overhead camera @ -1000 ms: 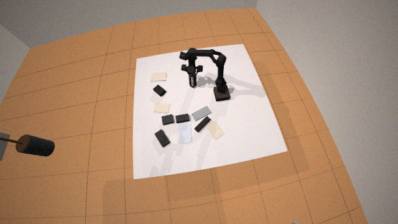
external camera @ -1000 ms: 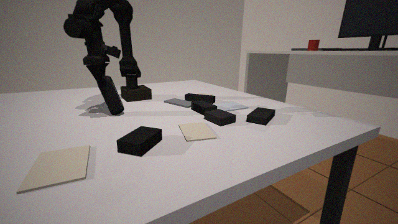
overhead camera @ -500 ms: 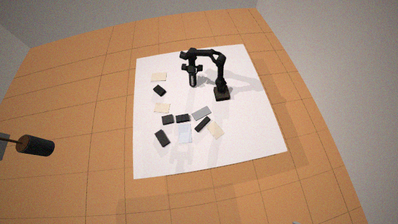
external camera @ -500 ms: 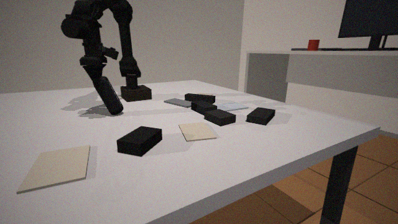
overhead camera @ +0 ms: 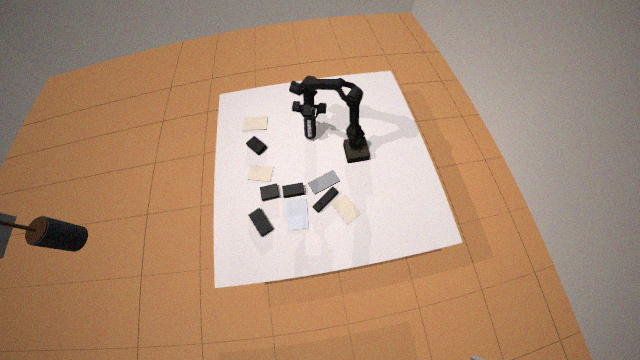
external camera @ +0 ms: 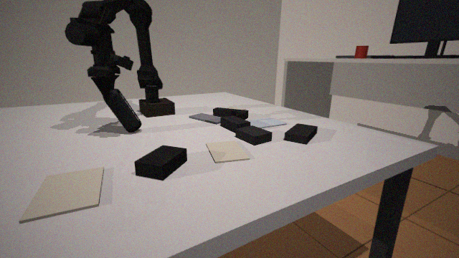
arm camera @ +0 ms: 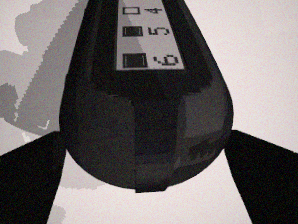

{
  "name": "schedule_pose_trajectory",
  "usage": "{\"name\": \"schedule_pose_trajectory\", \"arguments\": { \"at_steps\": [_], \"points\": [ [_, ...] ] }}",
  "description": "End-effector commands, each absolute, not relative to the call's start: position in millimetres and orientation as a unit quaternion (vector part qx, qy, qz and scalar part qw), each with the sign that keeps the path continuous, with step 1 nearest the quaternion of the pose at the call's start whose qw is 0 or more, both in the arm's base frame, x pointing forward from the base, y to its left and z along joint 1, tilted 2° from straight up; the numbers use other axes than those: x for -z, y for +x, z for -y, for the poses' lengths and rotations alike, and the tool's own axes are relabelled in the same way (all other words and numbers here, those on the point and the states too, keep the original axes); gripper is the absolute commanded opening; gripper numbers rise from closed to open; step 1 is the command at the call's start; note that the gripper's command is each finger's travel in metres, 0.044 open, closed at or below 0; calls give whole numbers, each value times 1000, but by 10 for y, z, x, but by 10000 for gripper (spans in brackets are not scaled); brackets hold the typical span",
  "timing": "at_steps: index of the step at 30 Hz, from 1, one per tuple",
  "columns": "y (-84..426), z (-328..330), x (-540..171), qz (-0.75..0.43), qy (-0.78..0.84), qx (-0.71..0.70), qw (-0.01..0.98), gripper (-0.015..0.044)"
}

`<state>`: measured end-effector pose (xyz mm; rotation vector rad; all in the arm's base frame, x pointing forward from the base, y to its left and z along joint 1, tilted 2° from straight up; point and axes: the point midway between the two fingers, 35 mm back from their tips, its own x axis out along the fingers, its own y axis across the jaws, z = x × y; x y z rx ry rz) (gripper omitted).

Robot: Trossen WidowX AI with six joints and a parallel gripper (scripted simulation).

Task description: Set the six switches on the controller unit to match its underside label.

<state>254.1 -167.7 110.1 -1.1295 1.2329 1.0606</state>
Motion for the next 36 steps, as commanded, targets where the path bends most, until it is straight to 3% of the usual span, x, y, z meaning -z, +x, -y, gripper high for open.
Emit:
{"name": "schedule_pose_trajectory", "arguments": {
  "at_steps": [1,36],
  "points": [
    [2536,1693,-1039,-521,-473,-454,546,338],
    [2508,1929,-891,-522,-474,-453,545,338]
  ]
}}
